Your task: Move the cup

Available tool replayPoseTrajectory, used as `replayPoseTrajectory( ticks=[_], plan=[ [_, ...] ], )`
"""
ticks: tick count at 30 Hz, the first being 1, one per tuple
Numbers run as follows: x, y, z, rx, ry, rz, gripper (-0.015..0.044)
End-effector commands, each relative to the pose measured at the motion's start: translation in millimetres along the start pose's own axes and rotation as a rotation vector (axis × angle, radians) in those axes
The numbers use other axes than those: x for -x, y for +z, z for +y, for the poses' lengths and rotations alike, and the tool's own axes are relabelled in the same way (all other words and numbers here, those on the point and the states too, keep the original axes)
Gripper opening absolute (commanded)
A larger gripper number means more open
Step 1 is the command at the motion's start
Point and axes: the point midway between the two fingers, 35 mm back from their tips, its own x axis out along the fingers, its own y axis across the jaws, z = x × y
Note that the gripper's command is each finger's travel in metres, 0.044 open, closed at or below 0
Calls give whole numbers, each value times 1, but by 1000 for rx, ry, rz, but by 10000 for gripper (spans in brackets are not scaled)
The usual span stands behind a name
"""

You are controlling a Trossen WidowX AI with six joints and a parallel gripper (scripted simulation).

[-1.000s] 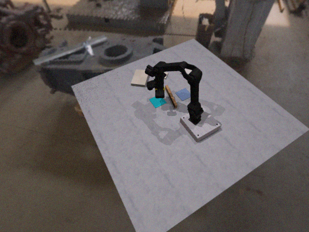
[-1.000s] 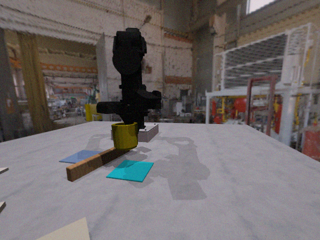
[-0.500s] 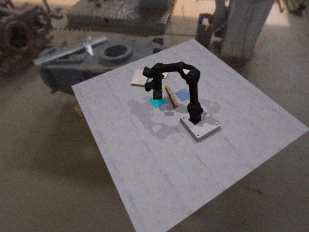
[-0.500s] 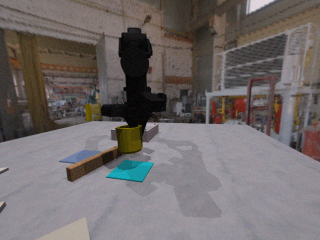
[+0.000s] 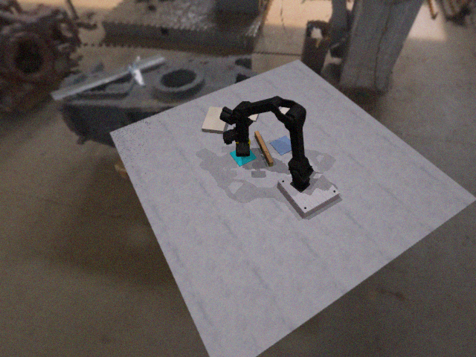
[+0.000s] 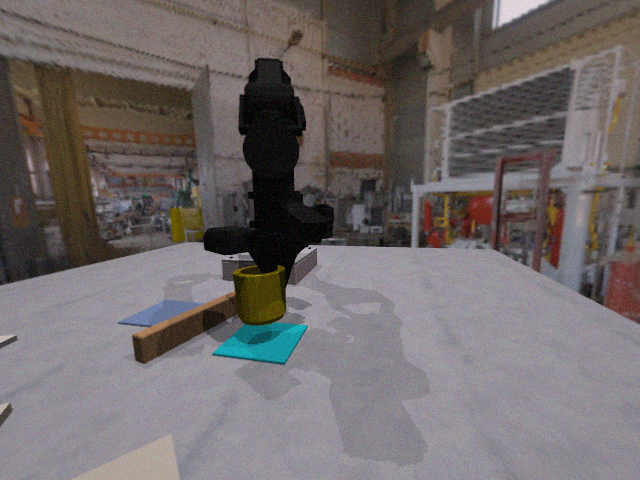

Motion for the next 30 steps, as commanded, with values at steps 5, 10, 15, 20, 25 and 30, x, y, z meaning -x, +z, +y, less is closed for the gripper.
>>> replayPoseTrajectory(
  ticks=[5,10,15,20,25,30],
  plan=[
    [-15,0,1,-4,6,2,0],
    [-23,0,2,-4,6,2,0],
    [-29,-1,2,-4,6,2,0],
    [-26,-1,1,0,2,3,0],
    [-26,-1,1,0,2,3,0],
    [-26,-1,1,0,2,3,26]
  ],
)
